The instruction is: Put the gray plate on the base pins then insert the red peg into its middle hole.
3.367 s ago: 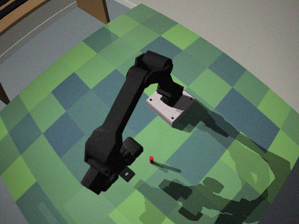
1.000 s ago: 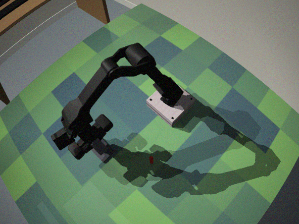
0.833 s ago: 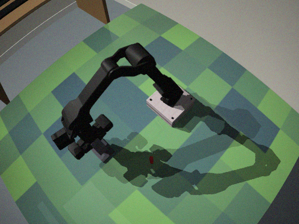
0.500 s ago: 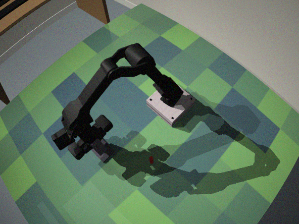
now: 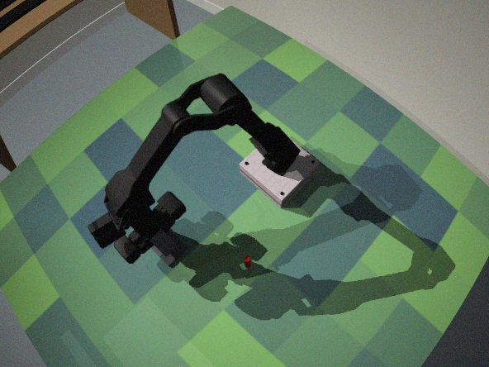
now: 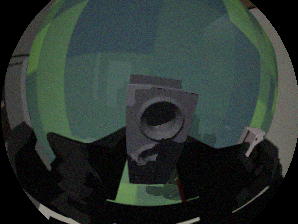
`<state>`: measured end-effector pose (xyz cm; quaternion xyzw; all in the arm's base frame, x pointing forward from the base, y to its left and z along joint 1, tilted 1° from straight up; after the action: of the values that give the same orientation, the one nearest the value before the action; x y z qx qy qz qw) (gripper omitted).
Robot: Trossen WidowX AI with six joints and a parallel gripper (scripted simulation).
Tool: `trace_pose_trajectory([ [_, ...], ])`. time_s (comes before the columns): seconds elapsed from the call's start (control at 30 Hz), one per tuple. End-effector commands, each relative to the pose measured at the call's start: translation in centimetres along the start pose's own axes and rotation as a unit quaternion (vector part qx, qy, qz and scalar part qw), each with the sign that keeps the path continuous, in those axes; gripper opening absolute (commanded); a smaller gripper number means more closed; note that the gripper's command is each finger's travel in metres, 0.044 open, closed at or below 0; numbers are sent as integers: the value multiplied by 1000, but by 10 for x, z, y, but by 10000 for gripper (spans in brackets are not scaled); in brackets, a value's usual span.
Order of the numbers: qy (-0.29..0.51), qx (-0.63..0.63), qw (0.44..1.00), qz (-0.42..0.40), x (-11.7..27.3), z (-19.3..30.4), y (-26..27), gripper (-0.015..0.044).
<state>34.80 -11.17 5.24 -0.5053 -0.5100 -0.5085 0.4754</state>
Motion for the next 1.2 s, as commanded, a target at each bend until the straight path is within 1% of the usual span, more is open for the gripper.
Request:
trace_pose_trajectory([
  [0.0, -1, 2, 1000, 4, -7, 0, -1, 0],
  [0.23, -1, 2, 1000, 4, -17, 0, -2, 0],
  [0.57, 0, 0, 1000, 2, -13, 0, -1, 0],
  [1.1, 0, 0, 1000, 2, -13, 0, -1, 420],
  [1.13, 0, 0, 1000, 2, -13, 0, -1, 440],
  [1.17, 0, 0, 1000, 2, -13, 0, -1, 440],
])
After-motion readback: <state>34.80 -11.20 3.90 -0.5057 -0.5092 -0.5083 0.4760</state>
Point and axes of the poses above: the point midway between the two fingers, 35 mm back from their tips, its own x axis back along the fingers, its own y axis across the jaws, z = x × y, the point moved 2 cm from there along x, back along the fingers, and after that the axes turned 3 degrees about x, right-handed, at the moved point
